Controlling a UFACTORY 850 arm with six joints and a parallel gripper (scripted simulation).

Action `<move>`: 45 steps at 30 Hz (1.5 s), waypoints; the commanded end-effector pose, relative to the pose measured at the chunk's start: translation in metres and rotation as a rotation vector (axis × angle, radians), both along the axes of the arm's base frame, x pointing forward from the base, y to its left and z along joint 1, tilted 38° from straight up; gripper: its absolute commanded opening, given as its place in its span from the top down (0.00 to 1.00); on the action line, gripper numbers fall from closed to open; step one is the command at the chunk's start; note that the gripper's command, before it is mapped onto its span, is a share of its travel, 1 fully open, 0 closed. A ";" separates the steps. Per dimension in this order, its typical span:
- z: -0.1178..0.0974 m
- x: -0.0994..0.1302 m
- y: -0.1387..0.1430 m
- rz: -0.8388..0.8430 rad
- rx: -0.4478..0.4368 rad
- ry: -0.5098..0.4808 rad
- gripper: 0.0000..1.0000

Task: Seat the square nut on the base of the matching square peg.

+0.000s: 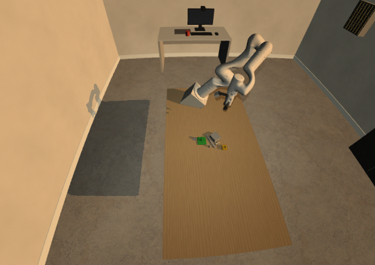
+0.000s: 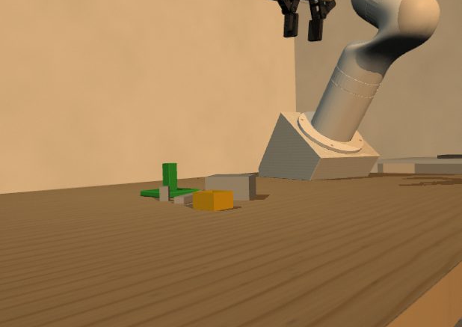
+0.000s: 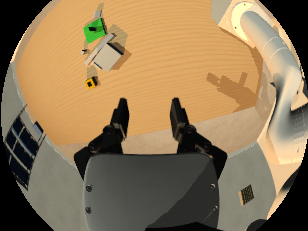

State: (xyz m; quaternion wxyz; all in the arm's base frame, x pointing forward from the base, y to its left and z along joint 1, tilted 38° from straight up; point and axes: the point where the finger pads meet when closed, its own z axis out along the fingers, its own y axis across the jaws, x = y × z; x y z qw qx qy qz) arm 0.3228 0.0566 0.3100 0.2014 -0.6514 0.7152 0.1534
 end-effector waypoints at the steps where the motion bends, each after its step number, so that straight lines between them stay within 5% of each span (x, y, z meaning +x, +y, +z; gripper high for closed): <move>1: 0.001 0.014 0.004 0.077 0.004 -0.047 0.40; 20: -0.009 0.101 0.036 0.562 0.005 -0.350 0.40; 45: -0.070 0.221 0.107 1.266 -0.043 -0.829 0.40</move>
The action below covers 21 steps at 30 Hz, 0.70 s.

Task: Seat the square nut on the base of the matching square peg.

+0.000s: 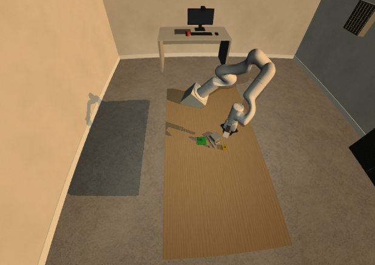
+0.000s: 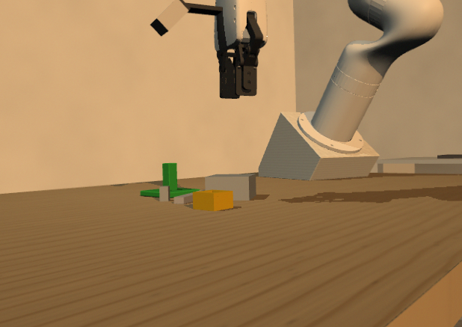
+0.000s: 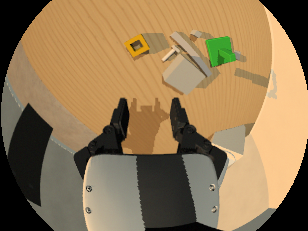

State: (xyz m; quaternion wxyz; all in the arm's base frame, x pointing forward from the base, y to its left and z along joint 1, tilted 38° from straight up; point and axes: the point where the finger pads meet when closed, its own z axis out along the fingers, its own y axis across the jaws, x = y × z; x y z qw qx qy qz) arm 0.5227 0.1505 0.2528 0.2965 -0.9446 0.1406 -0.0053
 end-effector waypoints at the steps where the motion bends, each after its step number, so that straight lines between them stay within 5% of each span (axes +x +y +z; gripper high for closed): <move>1: -0.013 0.021 0.013 0.113 0.025 -0.095 0.40; 21: -0.050 0.058 0.046 0.371 0.006 -0.282 0.40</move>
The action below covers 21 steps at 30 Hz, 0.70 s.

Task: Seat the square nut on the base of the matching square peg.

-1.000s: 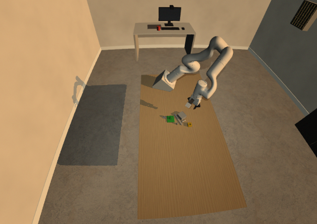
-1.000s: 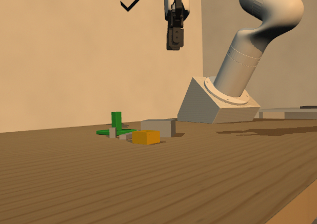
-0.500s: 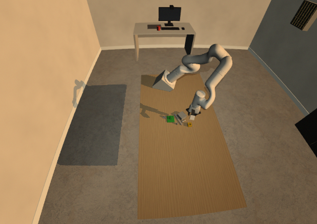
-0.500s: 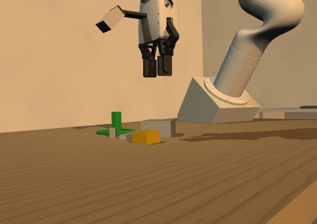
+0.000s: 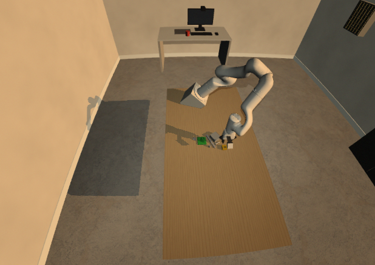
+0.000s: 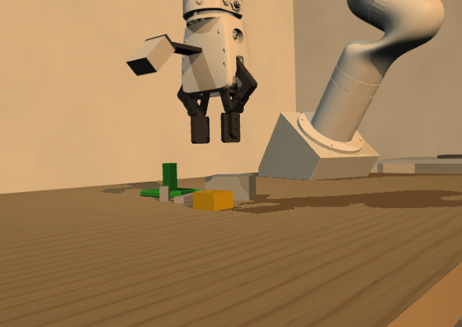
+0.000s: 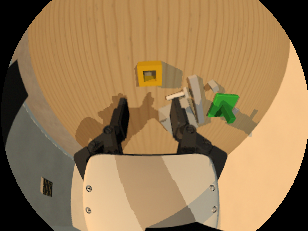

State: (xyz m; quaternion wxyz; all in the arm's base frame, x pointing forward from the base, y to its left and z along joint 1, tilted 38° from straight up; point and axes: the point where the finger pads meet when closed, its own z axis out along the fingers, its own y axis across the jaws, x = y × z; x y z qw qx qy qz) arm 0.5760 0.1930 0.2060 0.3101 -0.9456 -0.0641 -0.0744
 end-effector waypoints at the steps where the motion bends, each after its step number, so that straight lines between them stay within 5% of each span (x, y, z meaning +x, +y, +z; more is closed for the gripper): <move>1: -0.004 0.005 0.004 0.027 0.003 -0.026 0.40; 21: -0.006 0.006 0.005 0.037 0.002 -0.034 0.40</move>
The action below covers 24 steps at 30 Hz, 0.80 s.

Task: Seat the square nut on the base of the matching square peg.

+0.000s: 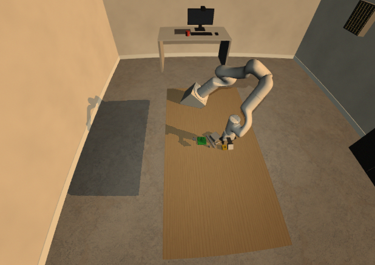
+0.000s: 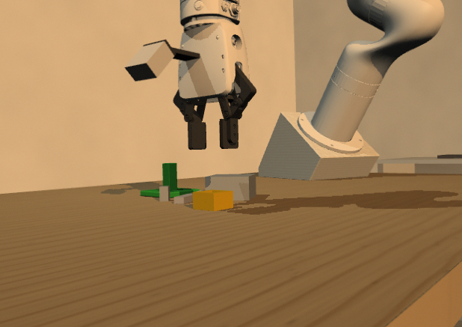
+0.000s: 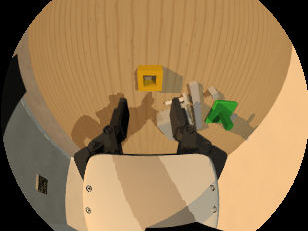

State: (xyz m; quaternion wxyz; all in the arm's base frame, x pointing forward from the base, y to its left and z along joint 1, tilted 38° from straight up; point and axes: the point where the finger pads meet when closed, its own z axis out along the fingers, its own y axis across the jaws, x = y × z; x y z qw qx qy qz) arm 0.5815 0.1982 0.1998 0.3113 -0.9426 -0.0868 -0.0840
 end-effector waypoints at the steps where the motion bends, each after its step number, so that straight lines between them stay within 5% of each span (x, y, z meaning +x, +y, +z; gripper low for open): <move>1: 0.000 0.001 0.000 -0.001 0.000 -0.002 0.40; 24: -0.061 0.010 0.046 0.000 0.000 -0.001 0.40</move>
